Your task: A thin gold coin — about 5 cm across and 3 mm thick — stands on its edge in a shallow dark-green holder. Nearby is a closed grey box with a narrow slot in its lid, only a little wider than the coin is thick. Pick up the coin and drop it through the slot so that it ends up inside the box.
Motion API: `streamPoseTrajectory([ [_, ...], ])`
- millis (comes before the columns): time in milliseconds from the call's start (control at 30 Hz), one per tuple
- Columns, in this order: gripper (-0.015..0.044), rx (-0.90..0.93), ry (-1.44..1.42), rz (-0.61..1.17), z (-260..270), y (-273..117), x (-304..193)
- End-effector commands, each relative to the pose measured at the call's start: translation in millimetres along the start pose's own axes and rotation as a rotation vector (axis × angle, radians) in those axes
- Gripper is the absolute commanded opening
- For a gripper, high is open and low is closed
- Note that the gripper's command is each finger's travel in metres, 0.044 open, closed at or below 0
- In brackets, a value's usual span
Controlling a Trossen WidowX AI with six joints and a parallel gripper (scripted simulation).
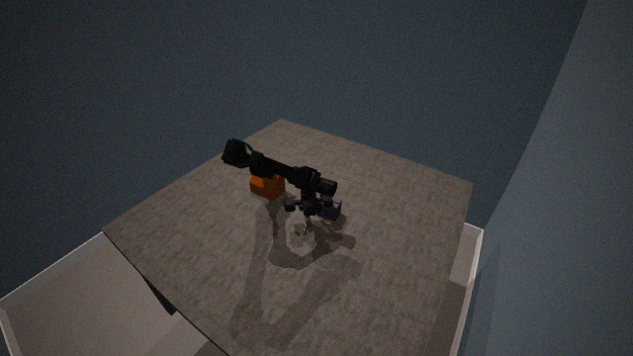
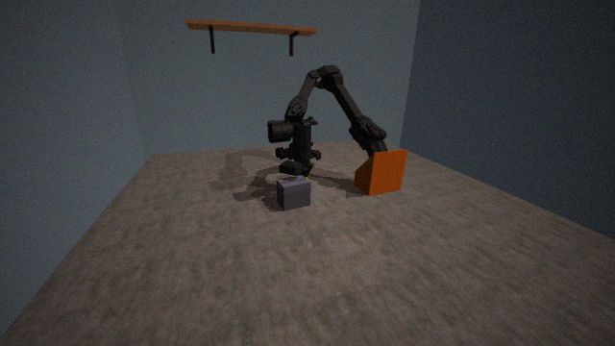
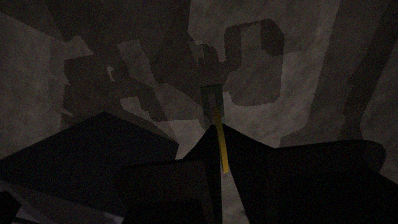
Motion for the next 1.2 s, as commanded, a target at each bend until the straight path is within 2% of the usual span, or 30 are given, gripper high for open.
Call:
streamPoseTrajectory([
  [0, 0.0, 0.01, 0.007, -0.005, 2.4, -10.8, 2.5],
  [967, 0.0, 0.008, 0.006, -0.005, 0.6, -82.8, 0.6],
  [1167, 0.0, 0.007, -0.045, -0.005, -0.4, -86.4, -0.1],
])
Point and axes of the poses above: the point midway between the two fingers, 35 mm back from their tips, its own y axis out along the fingers, its own z axis across the jaws, x = y × z, the point moved 8 cm from there along -y, back along the fingers, and after that the axes turned 12 degrees about -y, right-handed, at the moved point
